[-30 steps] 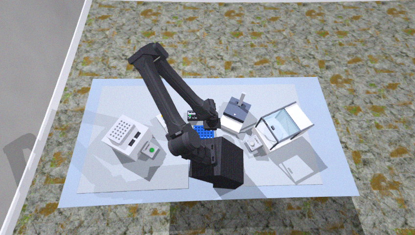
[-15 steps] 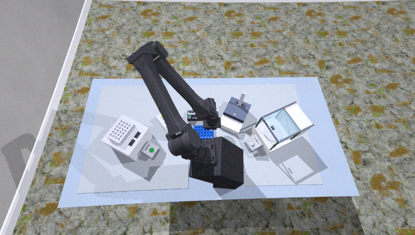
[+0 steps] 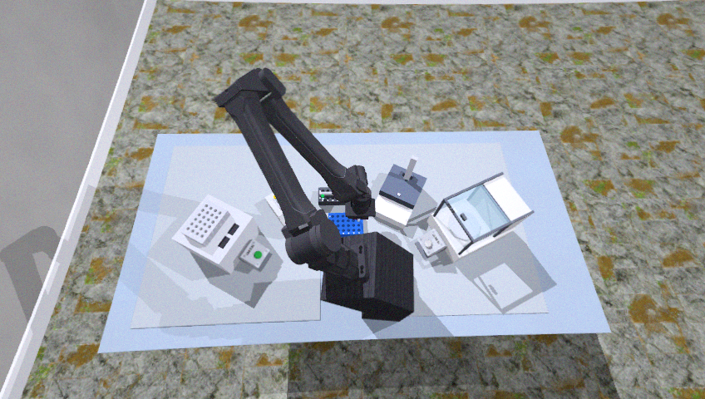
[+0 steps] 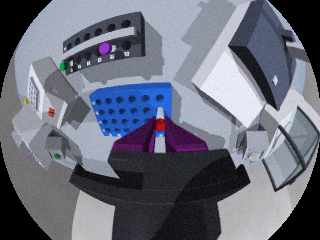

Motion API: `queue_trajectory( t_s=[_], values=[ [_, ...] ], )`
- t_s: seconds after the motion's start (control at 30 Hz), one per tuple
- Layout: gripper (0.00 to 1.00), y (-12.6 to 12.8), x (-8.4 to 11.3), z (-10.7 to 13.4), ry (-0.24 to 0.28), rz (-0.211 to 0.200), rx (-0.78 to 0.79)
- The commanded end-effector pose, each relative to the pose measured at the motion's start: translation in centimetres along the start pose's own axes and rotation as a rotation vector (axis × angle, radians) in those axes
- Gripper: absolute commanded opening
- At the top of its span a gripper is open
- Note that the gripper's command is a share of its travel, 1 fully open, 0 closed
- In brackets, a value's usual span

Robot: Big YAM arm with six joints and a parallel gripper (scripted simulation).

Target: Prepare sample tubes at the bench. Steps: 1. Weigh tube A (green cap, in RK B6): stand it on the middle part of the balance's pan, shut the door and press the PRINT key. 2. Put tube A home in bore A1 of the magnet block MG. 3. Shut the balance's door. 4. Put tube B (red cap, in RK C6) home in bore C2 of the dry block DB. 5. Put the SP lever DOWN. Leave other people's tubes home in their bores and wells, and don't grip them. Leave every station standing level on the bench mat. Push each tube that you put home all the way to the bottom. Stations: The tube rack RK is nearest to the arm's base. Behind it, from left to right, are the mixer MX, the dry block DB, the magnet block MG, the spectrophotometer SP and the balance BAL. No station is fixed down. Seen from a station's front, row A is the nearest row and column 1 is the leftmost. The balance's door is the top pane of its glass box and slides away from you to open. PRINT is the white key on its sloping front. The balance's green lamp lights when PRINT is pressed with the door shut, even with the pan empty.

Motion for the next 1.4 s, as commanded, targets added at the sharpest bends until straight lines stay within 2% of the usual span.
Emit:
queue_trajectory(
  t_s=[0.0, 0.3, 0.33, 0.47, 0.73, 0.8, 1.37],
  values=[
    [0.09, -0.1, 1.0, 0.5, 0.003, 0.001, -0.004],
    [0.09, -0.1, 1.3, 0.3, 0.000, 0.002, -0.002],
    [0.09, -0.3, 0.7, 1.1, 0.024, 0.001, -0.008],
    [0.09, -0.1, 1.6, 0.4, 0.001, 0.001, -0.003],
    [0.09, 0.0, 2.0, 0.6, 0.006, 0.000, -0.004],
    [0.09, 0.0, 1.3, 0.4, 0.008, 0.000, 0.002],
    [0.09, 0.0, 1.3, 0.3, 0.008, 0.000, 0.002]
  ],
)
Point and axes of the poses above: the point where the finger pads meet when closed, its own x axis back along the fingers, its own y axis across the jaws, z = x × y, the point moved 6 cm from there along x, back along the fingers, and after that the axes turned 5 degrees about x, right-handed, at the moved point
